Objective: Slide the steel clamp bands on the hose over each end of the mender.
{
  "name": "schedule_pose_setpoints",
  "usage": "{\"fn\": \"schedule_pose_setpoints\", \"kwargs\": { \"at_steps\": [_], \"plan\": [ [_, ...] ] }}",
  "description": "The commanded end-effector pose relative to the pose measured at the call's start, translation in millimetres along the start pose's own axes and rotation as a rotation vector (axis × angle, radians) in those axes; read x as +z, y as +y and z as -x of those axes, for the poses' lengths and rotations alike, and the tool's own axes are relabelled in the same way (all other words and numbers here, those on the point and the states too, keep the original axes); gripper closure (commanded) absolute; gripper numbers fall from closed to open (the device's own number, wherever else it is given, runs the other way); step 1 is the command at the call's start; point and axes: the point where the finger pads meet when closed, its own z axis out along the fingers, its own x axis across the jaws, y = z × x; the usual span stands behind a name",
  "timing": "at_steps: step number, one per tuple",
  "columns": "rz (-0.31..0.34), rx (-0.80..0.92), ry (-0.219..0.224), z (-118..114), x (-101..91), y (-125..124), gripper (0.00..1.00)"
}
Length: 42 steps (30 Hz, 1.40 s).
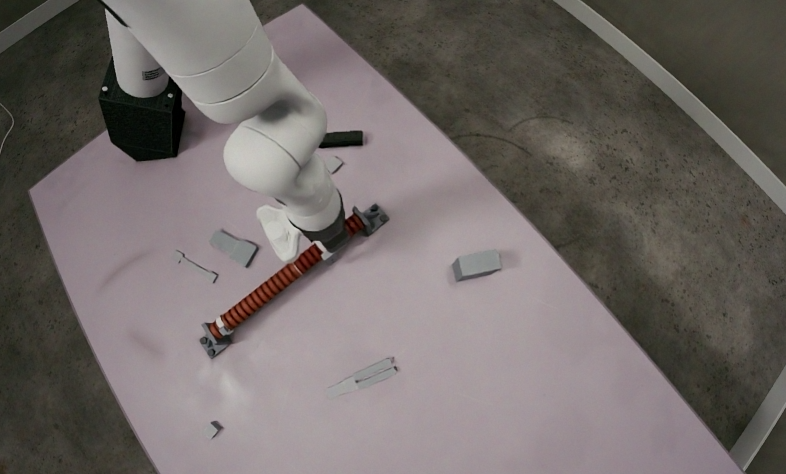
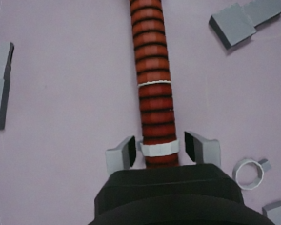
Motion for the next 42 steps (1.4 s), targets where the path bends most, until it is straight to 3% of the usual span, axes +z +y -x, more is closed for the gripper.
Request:
{"fn": "schedule_pose_setpoints", "kwargs": {
  "at_steps": [1, 4, 14, 42],
  "plan": [
    [-0.001, 0.0, -0.002, 0.7, -4.9, -0.4, 0.0],
    [-0.001, 0.0, -0.002, 0.7, -8.4, -0.3, 0.0],
    [-0.001, 0.0, -0.002, 0.6, -48.8, -0.3, 0.0],
    [-0.001, 0.0, -0.002, 0.6, -49.5, -3.2, 0.0]
  ]
}}
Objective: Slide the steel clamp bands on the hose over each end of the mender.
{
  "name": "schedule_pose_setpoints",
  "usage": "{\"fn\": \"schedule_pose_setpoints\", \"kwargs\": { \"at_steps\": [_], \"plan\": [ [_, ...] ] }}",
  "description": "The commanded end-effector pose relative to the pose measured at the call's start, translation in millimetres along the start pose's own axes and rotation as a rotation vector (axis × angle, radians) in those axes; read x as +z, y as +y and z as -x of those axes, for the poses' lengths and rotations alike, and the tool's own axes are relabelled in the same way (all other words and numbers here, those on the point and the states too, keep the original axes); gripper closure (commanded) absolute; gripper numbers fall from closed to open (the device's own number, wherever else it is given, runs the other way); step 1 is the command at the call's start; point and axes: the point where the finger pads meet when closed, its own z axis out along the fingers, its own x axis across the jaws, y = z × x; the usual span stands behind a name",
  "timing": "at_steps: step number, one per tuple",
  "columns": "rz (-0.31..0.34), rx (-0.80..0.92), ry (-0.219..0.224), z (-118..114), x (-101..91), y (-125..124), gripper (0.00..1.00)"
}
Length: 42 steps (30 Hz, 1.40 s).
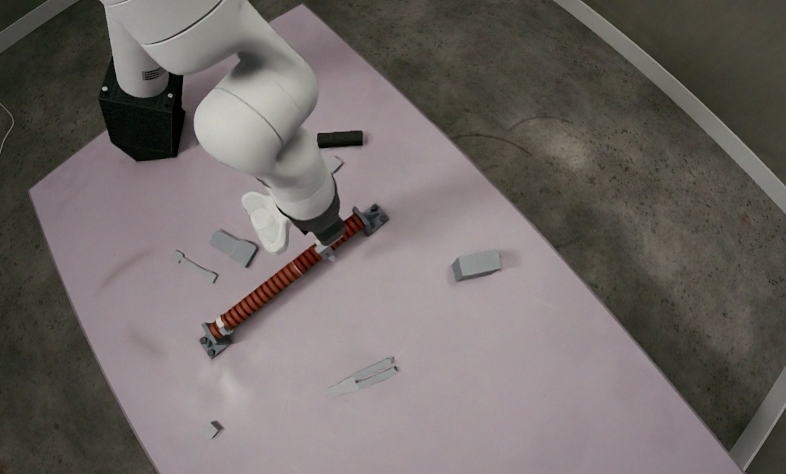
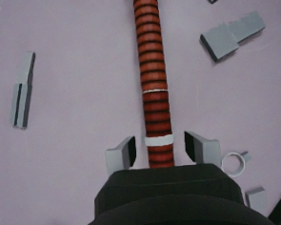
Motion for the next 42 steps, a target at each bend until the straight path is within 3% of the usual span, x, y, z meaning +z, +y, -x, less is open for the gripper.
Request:
{"fn": "schedule_pose_setpoints", "kwargs": {
  "at_steps": [1, 13, 28, 30, 42],
  "plan": [
    [-0.001, 0.002, -0.001, 0.4, -0.6, -3.6, 0.0],
    [-0.001, 0.002, -0.001, 0.3, -2.1, -35.5, 0.0],
    [-0.001, 0.002, -0.001, 0.0, -7.4, -140.5, 0.0],
    [-0.001, 0.002, -0.001, 0.0, -7.4, -140.5, 0.0],
    [-0.001, 0.002, -0.001, -0.2, -10.8, -210.1, 0.0]
  ]
}}
